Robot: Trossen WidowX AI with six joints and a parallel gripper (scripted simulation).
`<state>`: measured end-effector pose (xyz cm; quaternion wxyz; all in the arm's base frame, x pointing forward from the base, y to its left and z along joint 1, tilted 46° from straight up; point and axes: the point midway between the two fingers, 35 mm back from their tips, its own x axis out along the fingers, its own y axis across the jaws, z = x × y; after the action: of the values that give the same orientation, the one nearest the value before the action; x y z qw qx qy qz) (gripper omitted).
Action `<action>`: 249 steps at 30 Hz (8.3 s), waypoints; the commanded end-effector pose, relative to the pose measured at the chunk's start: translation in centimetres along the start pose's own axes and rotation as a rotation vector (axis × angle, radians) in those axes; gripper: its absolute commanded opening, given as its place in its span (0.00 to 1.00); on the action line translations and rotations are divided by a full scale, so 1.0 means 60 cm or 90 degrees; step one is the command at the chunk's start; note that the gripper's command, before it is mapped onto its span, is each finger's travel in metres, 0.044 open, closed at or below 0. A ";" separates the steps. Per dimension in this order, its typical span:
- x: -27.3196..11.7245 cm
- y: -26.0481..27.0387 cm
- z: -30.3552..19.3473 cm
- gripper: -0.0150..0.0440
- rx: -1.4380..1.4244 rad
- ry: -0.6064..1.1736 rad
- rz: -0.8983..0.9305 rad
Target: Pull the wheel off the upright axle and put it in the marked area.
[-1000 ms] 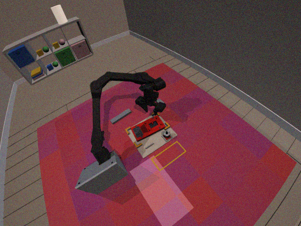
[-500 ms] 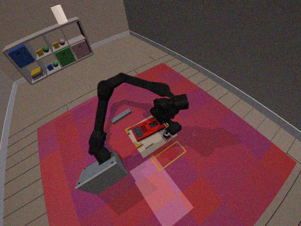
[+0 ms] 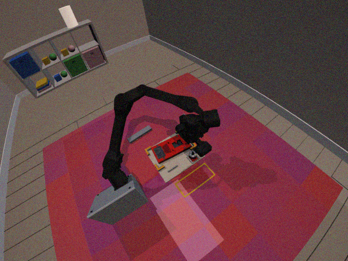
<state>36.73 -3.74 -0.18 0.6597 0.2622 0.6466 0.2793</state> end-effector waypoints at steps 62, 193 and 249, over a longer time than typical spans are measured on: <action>0.094 0.004 -0.002 0.25 0.001 0.007 0.005; 0.043 -0.167 -0.104 0.25 0.004 0.001 0.000; -0.017 -0.106 -0.245 1.00 0.007 0.004 0.001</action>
<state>22.89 -9.23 -4.69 0.6578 0.2675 0.6481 0.2751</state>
